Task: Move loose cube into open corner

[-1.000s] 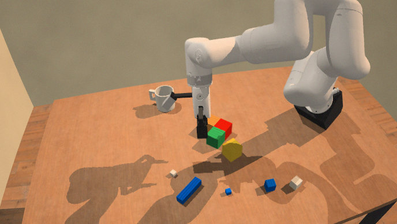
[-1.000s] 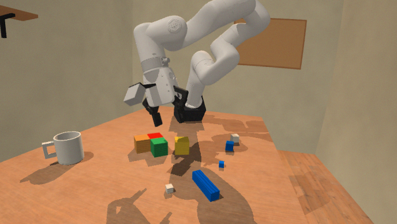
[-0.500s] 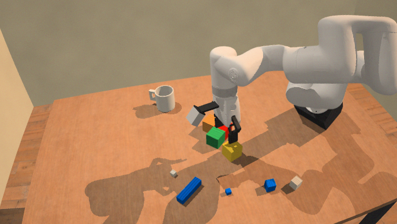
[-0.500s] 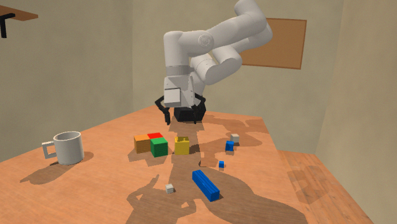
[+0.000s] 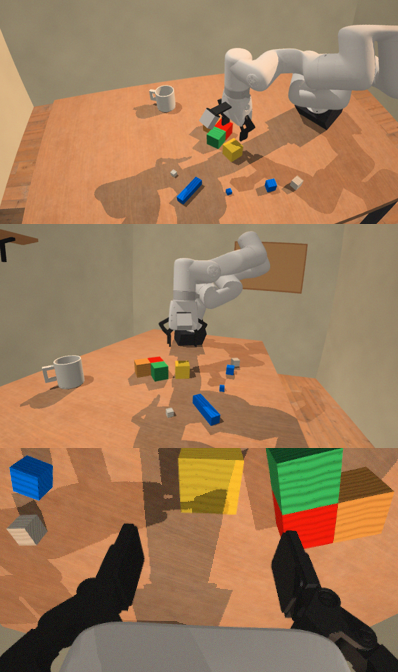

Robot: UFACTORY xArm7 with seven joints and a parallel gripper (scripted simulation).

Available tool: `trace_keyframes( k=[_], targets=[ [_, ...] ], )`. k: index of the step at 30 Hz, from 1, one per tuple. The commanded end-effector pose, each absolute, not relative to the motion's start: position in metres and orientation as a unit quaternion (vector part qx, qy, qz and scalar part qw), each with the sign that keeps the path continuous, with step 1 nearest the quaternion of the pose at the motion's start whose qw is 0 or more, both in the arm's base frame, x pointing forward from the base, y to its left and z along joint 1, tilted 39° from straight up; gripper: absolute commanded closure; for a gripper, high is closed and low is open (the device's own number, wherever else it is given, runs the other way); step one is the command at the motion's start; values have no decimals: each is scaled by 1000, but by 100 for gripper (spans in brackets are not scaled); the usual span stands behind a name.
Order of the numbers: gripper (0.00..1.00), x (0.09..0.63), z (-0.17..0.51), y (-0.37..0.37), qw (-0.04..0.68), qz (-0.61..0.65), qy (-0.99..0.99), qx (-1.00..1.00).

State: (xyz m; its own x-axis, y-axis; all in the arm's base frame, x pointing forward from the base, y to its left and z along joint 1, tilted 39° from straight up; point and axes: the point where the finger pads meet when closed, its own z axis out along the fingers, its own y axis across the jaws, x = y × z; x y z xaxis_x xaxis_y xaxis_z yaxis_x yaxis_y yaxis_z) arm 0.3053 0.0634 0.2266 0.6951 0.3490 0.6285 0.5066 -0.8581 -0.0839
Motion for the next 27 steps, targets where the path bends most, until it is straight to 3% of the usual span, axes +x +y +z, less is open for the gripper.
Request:
trace_keyframes(
  k=[1,19,27],
  targets=[
    [0,305,227,63,125,-314,-235,-911],
    [0,305,227,63,108,-320,-283,-898],
    [0,304,228,64,38,-335,-462,-820]
  ],
)
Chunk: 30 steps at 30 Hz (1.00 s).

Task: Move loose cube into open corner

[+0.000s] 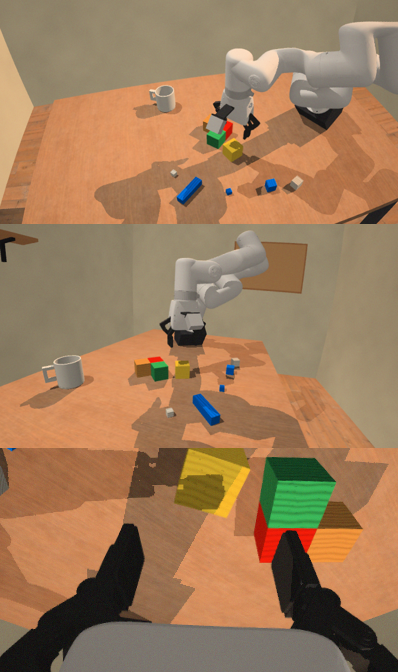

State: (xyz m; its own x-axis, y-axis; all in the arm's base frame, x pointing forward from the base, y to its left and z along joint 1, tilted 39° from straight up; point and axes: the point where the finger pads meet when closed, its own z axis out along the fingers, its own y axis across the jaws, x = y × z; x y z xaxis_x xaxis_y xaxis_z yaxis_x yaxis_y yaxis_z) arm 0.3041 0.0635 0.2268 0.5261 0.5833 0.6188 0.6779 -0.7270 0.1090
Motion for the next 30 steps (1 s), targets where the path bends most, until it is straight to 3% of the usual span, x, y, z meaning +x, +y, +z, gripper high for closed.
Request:
trace_keyframes(
  k=[1,20,21,30],
  targets=[
    [0,304,228,64,29,-335,-480,-810],
    [0,304,228,64,-113,-315,-764,-552],
    [18,304,228,64,-119,-314,-776,-534],
    [18,304,228,64,-134,-310,-811,-478]
  ],
)
